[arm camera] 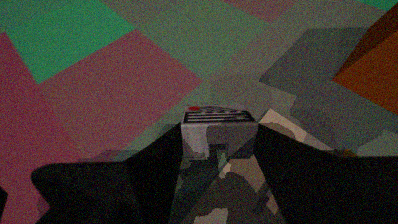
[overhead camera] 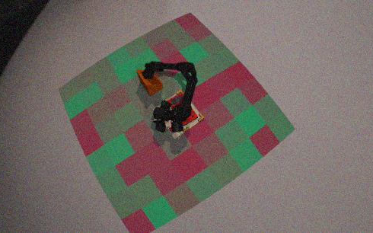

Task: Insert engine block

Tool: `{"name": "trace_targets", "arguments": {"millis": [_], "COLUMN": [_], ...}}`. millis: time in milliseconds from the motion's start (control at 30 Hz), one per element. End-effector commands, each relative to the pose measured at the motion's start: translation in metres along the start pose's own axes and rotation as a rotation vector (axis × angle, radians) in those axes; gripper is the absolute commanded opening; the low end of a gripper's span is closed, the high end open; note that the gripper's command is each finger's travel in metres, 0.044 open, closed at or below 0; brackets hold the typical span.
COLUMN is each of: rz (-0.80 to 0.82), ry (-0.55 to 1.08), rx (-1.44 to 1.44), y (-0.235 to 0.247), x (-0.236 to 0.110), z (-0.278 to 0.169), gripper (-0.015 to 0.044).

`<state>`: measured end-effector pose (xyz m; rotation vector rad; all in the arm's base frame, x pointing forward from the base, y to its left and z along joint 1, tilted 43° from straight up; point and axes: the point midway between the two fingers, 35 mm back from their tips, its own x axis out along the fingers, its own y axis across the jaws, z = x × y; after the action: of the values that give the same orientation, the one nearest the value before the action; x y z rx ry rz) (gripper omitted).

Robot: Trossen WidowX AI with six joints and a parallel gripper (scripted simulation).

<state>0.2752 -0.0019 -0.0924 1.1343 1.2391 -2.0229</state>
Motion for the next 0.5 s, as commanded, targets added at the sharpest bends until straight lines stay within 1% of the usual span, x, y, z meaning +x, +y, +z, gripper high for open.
{"name": "trace_targets", "arguments": {"millis": [0,467], "rz": [-0.004,-0.005], "ry": [-0.002,-0.001], "rx": [0.001,0.001], "y": [-0.001,-0.001], "x": [0.006,0.021], "z": [-0.006,-0.024], "gripper": [0.0,0.0]}}
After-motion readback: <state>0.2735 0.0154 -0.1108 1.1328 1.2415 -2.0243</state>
